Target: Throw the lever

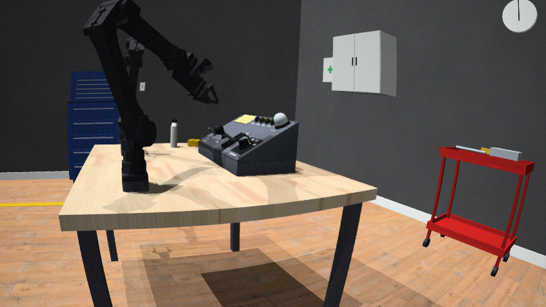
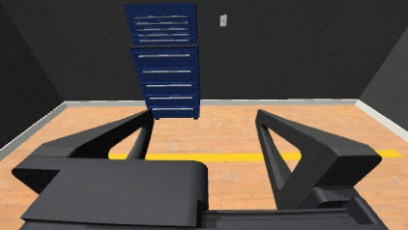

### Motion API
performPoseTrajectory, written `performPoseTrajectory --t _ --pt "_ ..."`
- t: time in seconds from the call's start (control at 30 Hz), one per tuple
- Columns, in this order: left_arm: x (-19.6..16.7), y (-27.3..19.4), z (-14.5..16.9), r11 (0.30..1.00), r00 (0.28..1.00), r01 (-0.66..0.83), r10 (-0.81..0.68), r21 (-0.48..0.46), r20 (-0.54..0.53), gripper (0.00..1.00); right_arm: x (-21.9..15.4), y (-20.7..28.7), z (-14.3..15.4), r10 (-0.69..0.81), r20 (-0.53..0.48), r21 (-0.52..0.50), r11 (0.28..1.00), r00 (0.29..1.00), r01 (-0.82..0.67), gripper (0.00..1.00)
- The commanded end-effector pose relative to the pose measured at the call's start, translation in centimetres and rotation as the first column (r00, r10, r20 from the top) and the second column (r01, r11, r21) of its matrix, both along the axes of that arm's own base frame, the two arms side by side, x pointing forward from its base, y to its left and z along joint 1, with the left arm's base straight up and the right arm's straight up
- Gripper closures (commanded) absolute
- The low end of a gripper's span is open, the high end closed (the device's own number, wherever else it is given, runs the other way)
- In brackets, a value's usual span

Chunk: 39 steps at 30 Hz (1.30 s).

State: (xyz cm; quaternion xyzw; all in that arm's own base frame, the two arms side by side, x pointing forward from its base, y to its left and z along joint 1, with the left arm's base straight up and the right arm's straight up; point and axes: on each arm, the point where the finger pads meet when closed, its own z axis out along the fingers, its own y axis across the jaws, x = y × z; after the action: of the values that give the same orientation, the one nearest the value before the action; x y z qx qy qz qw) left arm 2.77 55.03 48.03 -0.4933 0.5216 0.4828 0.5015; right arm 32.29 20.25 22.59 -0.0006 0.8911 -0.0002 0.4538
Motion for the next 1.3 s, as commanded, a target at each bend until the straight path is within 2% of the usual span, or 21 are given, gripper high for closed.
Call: performPoseTrajectory --t 0.0,0.17,0.4,0.5,0.97,1.07,1.27 --pt "-0.7 -0.6 2.0 0.999 1.0 -0.009 0.009 0.03 0.01 0.0 0.7 0.7 2.3 -0.003 0.034 0.036 0.999 0.999 0.002 0.0" --pt "-0.7 -0.6 2.0 0.999 1.0 -0.009 0.009 0.03 0.01 0.0 0.6 1.3 4.4 -0.001 0.055 0.067 0.998 0.998 -0.003 0.0" --pt "-0.7 -0.6 2.0 0.999 1.0 -0.009 0.009 0.03 0.01 0.0 0.1 1.2 5.1 -0.002 0.055 0.067 0.998 0.999 -0.002 0.0" --pt "-0.7 -0.6 2.0 0.999 1.0 -0.009 0.009 0.03 0.01 0.0 0.3 1.3 4.5 -0.007 0.041 0.052 0.999 0.999 0.004 0.0" --pt "-0.7 -0.6 2.0 0.999 1.0 -0.009 0.009 0.03 0.01 0.0 -1.5 1.0 7.5 -0.002 0.052 0.069 0.998 0.999 -0.002 0.0" --pt "-0.7 -0.6 2.0 0.999 1.0 -0.009 0.009 0.03 0.01 0.0 -1.2 1.2 6.8 -0.005 0.037 0.05 0.999 0.999 0.003 0.0" --pt "-0.7 -0.6 2.0 0.999 1.0 -0.009 0.009 0.03 0.01 0.0 -1.9 1.0 8.1 -0.001 0.049 0.067 0.998 0.999 -0.002 0.0"
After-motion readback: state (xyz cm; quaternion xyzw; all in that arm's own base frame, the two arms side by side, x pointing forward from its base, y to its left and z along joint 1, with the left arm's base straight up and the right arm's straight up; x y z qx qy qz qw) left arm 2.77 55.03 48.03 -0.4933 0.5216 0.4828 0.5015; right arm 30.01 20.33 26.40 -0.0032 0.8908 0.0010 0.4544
